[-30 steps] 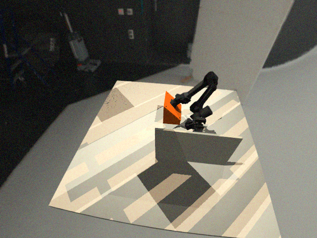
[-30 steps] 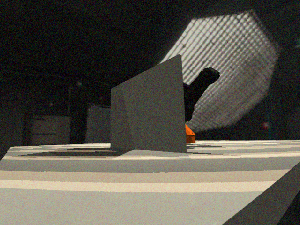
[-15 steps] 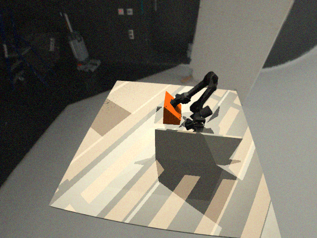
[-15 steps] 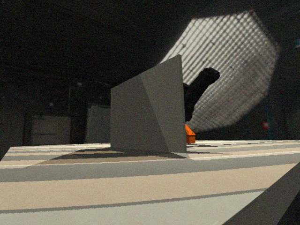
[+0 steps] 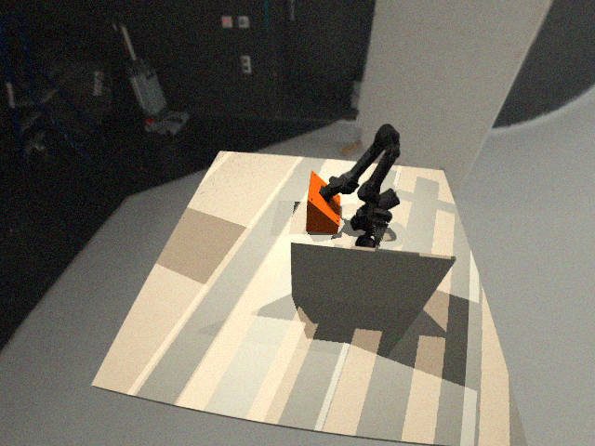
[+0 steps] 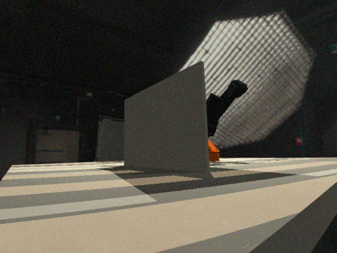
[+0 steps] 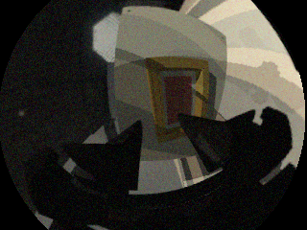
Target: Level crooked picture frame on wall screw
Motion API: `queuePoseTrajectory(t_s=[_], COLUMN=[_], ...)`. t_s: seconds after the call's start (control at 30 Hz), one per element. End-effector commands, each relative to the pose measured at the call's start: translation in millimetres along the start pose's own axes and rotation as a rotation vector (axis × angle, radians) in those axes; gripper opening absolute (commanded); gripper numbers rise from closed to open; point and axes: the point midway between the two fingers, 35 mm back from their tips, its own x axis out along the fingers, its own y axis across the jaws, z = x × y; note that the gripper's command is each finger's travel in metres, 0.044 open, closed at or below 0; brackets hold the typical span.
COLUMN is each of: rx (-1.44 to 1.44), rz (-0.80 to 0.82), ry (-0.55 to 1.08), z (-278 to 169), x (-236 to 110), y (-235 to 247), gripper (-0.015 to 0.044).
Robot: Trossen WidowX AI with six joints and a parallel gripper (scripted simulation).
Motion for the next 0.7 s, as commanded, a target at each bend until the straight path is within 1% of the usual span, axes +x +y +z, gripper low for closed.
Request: queuePoseTrajectory(t_s=[0.0,0.1,0.17,0.2,0.23,0.47,0.67], rx=[-0.151,-0.208,-0.208,-0.163,-0.164,-0.179,-0.193], rz=[-0.002,-0.002,-0.002,-0.003,-0.003,-0.003,-0.004], ry=[-0.004,-0.005,-0.005,-0.002,-0.002,-0.004,-0.005], z=[5.2,8.5,8.5,5.1,3.7,-7.8,-5.0], x=[-35.5,-47.5,-47.5,-39.6,-41.7,-74.3,-105.9], y=[-6.3,-9.6,-9.6,-6.9,-5.7,11.1,23.7], gripper=[0.0260,0.0260,0.0260,0.0260,0.0260,0.0260,0.0260])
